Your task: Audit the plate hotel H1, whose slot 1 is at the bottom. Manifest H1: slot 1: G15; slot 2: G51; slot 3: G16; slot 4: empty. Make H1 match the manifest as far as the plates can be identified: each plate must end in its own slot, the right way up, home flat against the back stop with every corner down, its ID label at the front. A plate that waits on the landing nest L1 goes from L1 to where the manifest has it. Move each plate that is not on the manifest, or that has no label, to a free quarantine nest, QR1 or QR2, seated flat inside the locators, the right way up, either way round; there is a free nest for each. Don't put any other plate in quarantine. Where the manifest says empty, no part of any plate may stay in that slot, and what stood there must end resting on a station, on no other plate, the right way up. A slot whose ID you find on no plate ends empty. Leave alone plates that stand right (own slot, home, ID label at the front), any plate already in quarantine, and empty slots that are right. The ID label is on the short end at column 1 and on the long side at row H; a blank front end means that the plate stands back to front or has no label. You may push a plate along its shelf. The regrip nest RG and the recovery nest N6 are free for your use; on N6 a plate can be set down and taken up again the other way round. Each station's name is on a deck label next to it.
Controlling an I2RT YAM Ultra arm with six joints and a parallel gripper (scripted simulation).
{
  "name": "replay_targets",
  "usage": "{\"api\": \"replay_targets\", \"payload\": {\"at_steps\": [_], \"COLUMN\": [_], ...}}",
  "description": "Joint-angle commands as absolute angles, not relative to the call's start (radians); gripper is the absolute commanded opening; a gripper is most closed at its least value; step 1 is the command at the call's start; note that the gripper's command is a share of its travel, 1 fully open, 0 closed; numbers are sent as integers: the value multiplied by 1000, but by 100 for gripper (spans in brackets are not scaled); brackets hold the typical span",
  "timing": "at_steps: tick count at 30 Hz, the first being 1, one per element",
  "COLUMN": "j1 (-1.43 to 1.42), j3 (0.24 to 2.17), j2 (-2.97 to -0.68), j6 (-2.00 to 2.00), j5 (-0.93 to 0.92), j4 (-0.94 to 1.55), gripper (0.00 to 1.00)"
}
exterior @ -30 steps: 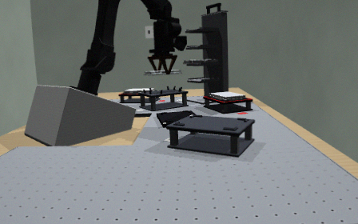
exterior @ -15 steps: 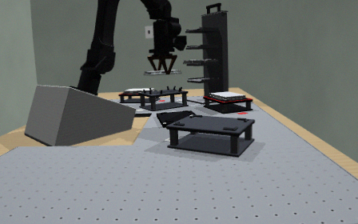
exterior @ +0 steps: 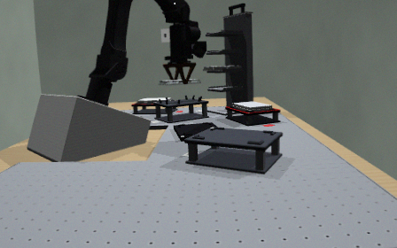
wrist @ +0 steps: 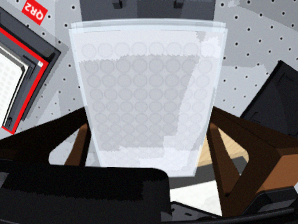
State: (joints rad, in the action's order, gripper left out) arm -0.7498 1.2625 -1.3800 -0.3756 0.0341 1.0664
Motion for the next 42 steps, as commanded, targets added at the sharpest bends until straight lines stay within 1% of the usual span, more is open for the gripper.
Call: {"api": "replay_targets", "payload": {"at_steps": [1, 42], "j1": [-749, -746], "j3": [1266, 1203], "j2": [-1374, -1404], "j6": [-375, -371], "j5": [34, 32], "j4": [1052, 959], "gripper": [86, 86]}}
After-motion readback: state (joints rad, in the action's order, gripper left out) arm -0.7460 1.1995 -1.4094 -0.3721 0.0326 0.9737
